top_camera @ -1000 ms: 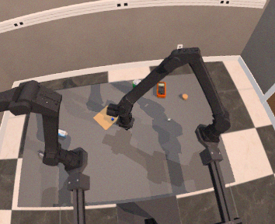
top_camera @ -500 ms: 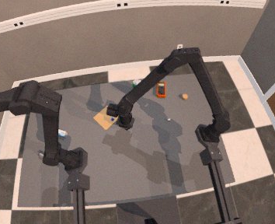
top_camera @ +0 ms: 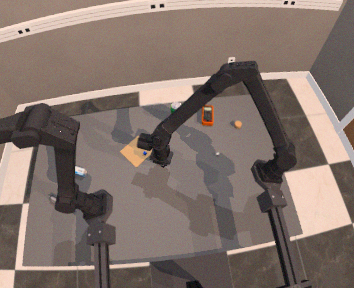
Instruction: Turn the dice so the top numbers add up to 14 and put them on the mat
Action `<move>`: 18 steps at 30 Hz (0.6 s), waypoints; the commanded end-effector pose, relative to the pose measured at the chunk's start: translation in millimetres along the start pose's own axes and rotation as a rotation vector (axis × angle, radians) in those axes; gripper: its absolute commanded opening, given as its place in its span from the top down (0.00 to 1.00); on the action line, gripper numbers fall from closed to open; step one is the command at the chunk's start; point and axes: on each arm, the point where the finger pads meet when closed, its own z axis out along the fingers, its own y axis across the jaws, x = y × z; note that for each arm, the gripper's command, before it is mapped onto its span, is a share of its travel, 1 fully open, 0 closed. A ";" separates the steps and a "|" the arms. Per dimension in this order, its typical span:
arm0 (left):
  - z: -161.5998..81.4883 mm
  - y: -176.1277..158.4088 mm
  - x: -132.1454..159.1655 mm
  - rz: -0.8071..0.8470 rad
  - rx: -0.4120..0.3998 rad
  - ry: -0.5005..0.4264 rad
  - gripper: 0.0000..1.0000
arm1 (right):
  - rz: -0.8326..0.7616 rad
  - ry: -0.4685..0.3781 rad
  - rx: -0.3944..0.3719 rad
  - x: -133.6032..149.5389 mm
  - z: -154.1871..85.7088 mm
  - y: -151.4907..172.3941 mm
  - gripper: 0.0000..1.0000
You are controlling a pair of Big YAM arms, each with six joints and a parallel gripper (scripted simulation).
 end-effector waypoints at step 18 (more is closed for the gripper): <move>-8.4 2.0 -22.4 0.015 -0.003 -0.054 0.00 | 0.009 -0.002 -0.029 -4.7 15.4 17.5 0.70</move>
